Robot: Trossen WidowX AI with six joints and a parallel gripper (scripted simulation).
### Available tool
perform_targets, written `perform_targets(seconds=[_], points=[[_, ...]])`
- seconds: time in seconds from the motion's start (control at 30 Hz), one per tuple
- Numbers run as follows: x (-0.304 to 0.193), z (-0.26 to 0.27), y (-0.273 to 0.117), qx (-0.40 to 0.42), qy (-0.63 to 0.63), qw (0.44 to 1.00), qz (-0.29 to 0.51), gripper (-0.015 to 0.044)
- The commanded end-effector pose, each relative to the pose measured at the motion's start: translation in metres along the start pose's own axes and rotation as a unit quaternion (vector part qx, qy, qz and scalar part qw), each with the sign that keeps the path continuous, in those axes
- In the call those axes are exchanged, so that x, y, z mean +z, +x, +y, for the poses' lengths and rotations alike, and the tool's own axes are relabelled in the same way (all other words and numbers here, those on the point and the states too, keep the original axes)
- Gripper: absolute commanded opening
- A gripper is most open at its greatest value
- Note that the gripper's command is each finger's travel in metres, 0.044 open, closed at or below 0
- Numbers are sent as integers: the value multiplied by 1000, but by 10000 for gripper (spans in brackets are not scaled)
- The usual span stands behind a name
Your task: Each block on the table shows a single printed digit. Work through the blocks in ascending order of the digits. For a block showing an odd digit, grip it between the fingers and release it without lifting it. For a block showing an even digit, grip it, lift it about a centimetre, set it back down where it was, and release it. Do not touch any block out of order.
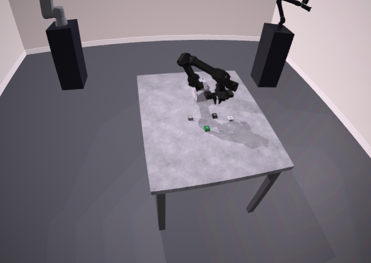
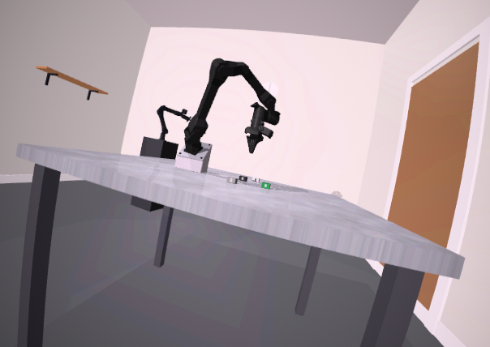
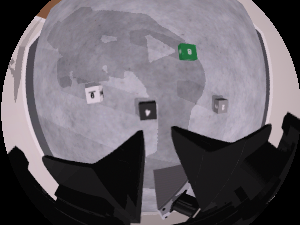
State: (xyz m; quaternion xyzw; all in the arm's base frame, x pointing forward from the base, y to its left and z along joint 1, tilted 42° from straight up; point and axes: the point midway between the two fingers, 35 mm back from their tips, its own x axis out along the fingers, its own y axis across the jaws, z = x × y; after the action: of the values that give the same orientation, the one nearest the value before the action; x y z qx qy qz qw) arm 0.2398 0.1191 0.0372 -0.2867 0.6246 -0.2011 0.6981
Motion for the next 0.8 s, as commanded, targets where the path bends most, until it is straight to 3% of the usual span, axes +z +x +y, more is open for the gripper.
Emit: perform_targets(seconds=[0.0, 0.13, 0.33, 0.57, 0.7, 0.77], points=[[42, -30, -1, 2, 9, 1000, -2, 120], [87, -80, 1, -4, 10, 1000, -3, 120], [89, -83, 1, -4, 11, 1000, -3, 120], [90, -84, 79, -6, 11, 1000, -3, 304], [89, -84, 82, -6, 11, 1000, -3, 400], [89, -84, 84, -6, 11, 1000, -3, 400]])
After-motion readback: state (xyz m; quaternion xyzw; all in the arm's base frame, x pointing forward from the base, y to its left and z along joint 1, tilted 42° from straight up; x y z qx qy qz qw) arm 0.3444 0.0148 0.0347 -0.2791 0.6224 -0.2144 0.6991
